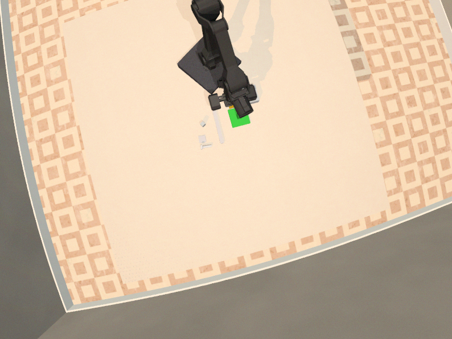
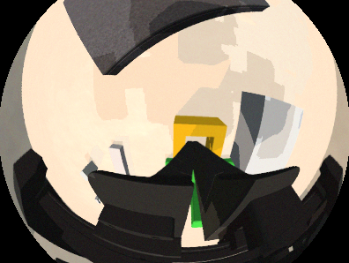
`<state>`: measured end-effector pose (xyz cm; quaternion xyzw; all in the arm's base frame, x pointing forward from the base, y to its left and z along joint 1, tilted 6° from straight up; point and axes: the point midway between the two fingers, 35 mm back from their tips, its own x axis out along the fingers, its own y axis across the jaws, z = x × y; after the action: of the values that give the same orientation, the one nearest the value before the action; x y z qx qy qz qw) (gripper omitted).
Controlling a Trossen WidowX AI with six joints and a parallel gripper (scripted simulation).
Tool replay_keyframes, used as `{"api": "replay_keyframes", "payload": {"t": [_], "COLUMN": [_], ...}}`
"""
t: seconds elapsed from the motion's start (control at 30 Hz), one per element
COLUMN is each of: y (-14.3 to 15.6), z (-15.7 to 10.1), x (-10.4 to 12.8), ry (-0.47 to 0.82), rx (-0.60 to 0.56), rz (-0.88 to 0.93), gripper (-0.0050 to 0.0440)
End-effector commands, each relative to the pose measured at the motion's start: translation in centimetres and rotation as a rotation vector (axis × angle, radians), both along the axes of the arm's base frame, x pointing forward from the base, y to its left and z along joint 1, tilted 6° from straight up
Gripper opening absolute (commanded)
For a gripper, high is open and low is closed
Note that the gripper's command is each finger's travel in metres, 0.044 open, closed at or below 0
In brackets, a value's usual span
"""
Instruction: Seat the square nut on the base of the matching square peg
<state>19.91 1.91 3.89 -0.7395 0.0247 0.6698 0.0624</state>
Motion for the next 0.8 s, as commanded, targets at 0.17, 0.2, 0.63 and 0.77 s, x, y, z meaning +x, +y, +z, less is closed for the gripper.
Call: {"api": "replay_keyframes", "payload": {"t": [0.17,0.2,0.63,0.77], "y": [-0.31,-0.35,-0.79,-0.95], "z": [-0.04,-0.04,-0.07,-0.08], "x": [-0.09,-0.09,-0.14,-0.16], "ry": [0.001,0.001,0.001,0.001], "rx": [0.003,0.003,0.003,0.003], "rz": [0.001,0.001,0.001,0.001], "gripper": [0.0,0.0,0.0,0.0]}}
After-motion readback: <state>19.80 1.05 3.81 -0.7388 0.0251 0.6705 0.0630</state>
